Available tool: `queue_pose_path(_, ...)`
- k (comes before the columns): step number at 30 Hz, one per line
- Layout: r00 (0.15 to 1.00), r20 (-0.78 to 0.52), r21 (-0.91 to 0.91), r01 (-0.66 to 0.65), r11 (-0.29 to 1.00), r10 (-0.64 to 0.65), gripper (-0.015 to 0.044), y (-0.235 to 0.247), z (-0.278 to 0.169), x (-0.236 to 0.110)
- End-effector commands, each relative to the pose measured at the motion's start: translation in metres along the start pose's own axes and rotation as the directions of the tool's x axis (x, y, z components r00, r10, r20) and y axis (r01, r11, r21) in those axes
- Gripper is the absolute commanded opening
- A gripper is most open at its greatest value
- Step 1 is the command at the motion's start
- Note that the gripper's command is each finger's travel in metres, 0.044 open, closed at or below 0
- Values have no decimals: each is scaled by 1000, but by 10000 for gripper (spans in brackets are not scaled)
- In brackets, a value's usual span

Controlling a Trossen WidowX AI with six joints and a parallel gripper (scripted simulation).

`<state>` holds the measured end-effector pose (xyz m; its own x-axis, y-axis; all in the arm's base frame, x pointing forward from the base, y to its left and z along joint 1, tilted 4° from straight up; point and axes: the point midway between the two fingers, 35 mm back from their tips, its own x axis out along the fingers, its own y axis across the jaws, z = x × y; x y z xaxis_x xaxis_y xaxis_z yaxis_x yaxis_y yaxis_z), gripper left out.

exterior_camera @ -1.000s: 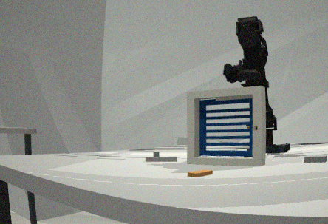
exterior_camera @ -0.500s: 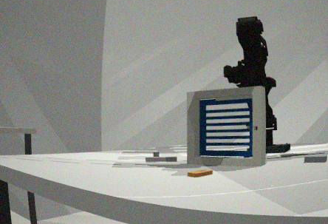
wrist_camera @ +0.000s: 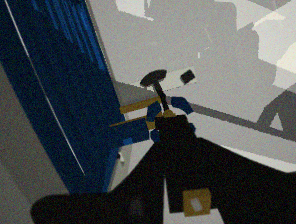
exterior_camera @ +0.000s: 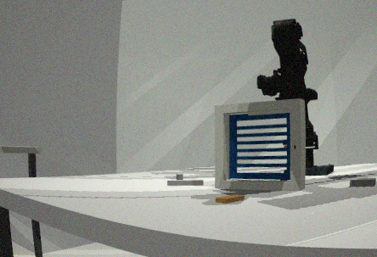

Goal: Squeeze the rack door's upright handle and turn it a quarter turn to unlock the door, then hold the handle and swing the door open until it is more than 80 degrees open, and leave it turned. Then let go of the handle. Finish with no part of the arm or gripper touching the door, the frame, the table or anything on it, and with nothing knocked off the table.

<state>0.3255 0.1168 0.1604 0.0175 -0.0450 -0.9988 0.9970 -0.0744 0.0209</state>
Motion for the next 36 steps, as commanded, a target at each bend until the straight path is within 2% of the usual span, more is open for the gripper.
queue_pose_path(1,1000,3,3,0,1000,0,10,0,0,0)
queue_pose_path(4,1000,3,-11,0,1000,0,10,0,1,0)
queue_pose_path(16,1000,4,-260,2,966,-1,10,-10,7,0)
queue_pose_path(36,1000,6,-599,6,801,-3,10,-37,30,1)
